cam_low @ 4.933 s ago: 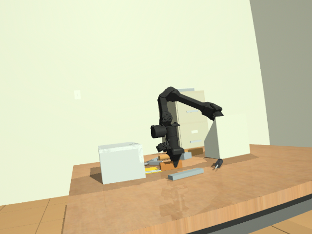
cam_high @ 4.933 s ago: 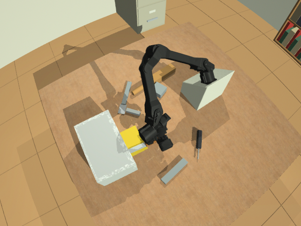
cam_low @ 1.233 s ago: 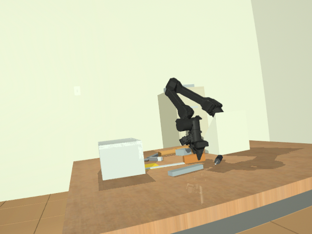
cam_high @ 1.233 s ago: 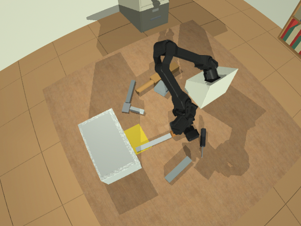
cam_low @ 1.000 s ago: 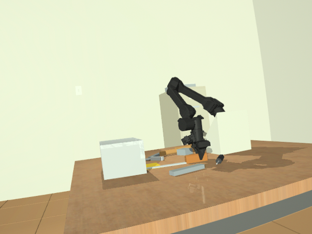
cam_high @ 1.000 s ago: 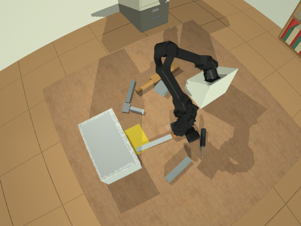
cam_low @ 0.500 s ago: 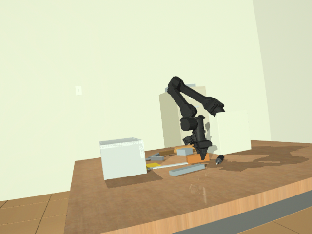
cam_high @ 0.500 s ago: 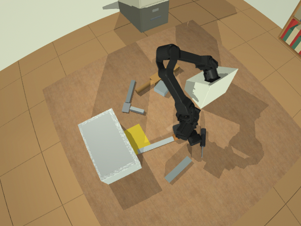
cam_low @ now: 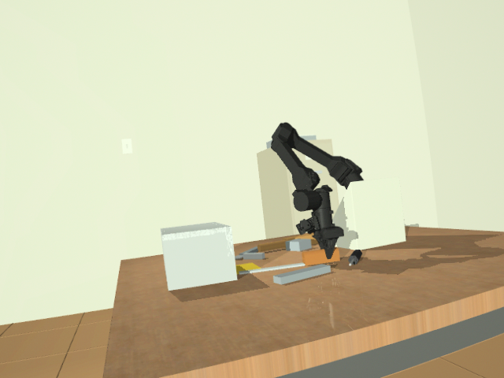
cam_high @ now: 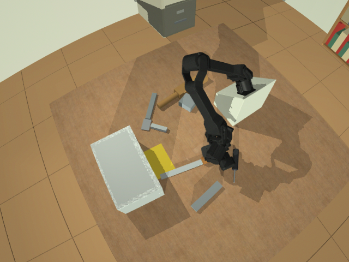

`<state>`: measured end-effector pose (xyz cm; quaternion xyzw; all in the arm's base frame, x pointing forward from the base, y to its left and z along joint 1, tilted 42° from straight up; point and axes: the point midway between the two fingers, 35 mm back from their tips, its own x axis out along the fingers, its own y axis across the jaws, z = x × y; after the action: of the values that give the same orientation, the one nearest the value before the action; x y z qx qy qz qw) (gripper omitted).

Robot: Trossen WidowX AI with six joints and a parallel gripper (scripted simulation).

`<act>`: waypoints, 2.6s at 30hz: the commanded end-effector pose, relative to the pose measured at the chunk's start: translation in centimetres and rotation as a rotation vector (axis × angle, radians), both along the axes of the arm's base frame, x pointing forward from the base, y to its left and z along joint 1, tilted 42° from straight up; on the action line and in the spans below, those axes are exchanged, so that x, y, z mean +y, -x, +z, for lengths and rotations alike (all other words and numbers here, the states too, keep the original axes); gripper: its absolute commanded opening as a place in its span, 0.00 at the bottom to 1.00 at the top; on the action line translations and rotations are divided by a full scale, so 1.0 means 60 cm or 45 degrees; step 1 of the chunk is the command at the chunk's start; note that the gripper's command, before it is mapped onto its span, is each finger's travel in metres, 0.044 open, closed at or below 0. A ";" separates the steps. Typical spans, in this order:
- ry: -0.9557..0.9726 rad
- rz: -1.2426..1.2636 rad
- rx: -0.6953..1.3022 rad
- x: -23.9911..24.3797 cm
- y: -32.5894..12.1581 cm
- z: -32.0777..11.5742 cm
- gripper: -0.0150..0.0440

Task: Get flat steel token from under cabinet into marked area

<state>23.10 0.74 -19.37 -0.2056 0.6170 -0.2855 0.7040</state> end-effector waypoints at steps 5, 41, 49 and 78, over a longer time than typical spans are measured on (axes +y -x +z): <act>0.000 0.001 0.000 0.000 0.000 0.000 0.64; -0.004 -0.004 -0.008 -0.002 0.002 -0.004 0.25; -0.003 -0.004 -0.009 -0.002 -0.012 -0.003 0.25; 0.001 -0.004 -0.011 -0.005 -0.084 0.009 0.25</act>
<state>27.53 0.45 -18.93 -0.2038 0.6137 -0.2889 0.7059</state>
